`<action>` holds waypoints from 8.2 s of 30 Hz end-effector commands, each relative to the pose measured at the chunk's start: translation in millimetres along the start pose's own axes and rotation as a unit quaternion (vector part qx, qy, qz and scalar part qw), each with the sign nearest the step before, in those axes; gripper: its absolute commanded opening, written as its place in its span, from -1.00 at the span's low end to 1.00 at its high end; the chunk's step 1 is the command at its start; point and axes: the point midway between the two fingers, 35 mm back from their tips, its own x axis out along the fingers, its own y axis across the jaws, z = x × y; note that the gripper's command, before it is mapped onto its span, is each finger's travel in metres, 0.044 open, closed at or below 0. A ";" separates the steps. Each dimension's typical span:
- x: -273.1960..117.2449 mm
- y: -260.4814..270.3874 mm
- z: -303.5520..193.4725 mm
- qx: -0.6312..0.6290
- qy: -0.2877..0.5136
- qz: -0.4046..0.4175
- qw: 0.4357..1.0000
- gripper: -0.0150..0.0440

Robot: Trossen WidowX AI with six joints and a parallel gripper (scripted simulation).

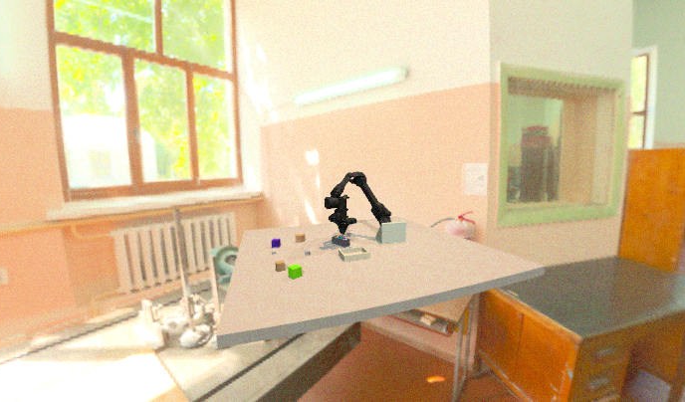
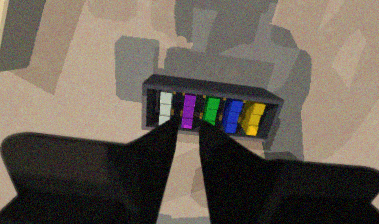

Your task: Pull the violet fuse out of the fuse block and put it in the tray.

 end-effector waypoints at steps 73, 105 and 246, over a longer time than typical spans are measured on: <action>25.0 -0.4 -1.7 -0.002 0.002 -0.001 1.000 -0.49; 9.4 -0.1 -1.1 -0.003 0.002 -0.001 1.000 -0.49; -28.4 188.0 90.4 -0.003 -0.001 0.004 1.000 0.63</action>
